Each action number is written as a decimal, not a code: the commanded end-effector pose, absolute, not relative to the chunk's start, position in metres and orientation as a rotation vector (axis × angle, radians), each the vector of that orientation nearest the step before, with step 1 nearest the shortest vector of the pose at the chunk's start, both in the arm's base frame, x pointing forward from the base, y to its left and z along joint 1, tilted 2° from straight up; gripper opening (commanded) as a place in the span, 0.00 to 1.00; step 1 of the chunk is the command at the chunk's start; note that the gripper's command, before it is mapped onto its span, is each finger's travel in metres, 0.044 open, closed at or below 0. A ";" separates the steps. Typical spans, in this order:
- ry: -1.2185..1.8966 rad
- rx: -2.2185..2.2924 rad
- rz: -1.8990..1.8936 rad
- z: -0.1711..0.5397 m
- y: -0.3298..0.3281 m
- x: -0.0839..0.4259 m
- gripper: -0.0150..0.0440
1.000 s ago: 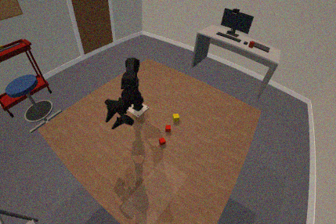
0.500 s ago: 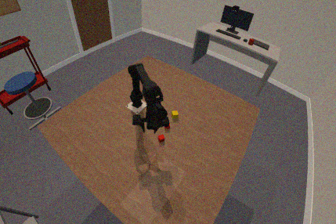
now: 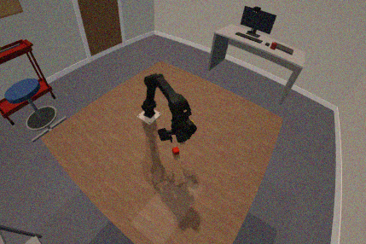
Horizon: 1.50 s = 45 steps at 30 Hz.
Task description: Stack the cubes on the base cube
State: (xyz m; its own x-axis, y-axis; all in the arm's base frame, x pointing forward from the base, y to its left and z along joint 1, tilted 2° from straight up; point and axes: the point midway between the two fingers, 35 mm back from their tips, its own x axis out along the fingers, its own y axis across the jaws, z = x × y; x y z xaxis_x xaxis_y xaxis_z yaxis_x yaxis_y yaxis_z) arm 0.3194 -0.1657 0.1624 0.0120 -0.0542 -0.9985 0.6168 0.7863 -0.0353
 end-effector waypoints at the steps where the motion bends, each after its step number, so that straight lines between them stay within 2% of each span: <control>1: 1.488 0.478 -0.540 0.146 -0.164 0.321 0.70; 8: 1.489 0.479 -0.541 0.102 -0.166 0.320 0.70; 42: 1.489 0.479 -0.541 0.053 -0.168 0.320 0.70; 45: 1.489 0.479 -0.541 0.053 -0.168 0.320 0.57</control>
State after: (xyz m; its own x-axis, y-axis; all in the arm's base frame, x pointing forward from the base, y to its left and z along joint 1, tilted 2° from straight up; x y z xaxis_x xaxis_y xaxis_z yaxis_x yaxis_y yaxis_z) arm 0.3209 -0.1681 0.0559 0.0067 -0.0467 -0.9989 0.6109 0.7910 -0.0329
